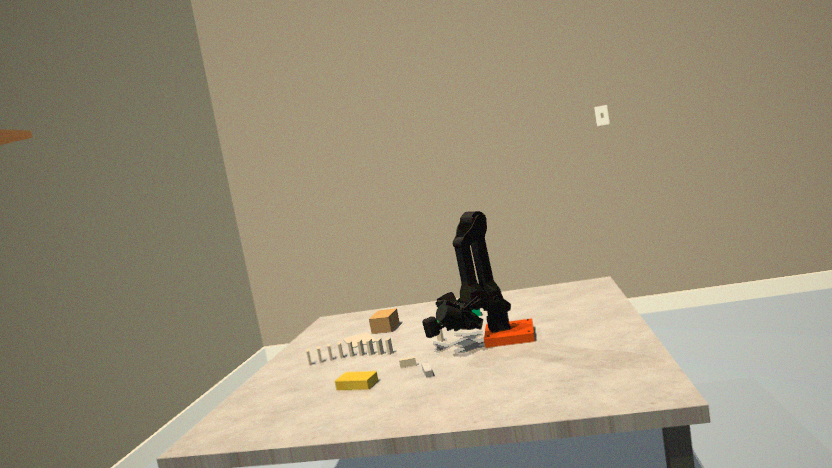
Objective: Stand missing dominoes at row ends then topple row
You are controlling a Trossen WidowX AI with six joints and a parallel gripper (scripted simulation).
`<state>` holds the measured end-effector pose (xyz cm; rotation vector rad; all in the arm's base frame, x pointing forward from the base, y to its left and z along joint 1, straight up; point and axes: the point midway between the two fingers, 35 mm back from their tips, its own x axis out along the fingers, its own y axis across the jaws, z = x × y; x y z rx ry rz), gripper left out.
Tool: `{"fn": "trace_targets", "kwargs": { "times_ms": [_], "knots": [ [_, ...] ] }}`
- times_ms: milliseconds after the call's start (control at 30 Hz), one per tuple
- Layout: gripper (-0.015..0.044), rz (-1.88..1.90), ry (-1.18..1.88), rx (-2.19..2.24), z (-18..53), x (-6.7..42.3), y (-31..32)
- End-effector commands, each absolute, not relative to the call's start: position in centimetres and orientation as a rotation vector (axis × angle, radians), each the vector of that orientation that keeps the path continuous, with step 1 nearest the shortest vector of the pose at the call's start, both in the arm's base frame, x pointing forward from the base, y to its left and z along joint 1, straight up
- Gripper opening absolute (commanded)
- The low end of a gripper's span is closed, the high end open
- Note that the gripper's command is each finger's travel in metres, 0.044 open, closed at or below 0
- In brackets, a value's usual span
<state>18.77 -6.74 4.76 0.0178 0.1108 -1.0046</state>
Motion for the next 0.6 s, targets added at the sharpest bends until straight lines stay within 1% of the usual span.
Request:
{"fn": "trace_targets", "kwargs": {
  "times_ms": [0,200,267,400,567],
  "knots": [
    [0.044,-1.004,0.109,0.021,6.7,18.7,-6.8],
    [0.044,-1.004,0.117,0.016,7.1,18.7,-6.8],
    [0.044,-1.001,0.183,-0.026,6.9,19.1,-6.9],
    [0.044,-0.952,0.507,-0.214,5.8,21.1,-7.1],
    [0.044,-0.746,0.986,-0.426,4.8,22.7,-7.9]
  ]
}}
